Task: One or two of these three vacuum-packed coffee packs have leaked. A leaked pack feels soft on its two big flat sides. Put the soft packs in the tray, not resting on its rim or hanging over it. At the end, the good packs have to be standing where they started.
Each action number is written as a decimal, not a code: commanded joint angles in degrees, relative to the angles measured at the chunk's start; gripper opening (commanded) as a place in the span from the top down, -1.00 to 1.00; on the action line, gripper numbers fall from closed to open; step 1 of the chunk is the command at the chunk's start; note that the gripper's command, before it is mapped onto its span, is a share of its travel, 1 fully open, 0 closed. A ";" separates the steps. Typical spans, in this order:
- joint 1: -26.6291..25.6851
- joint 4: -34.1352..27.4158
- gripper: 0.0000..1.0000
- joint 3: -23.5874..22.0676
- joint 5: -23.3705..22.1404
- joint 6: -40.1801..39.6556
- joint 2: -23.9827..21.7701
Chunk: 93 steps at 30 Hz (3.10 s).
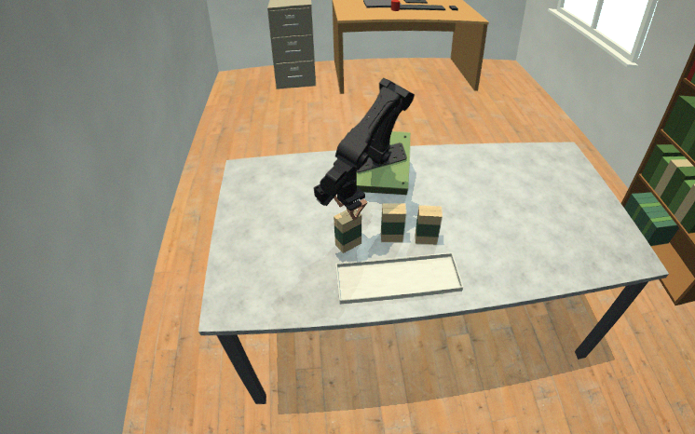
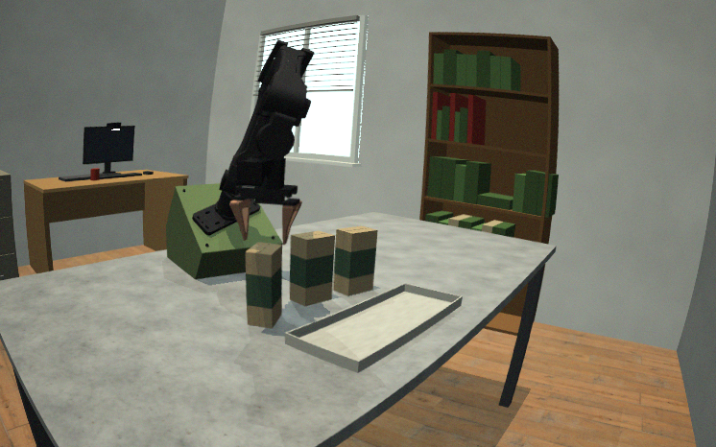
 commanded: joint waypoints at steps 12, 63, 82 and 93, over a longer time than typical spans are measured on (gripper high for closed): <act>-0.75 0.56 -0.55 2.12 0.59 -0.20 -0.25; 1.59 4.38 -0.55 -2.60 1.17 1.34 2.06; 3.89 12.33 -0.55 -5.80 2.40 3.54 3.88; 3.71 12.58 -0.55 -6.35 2.47 3.37 4.13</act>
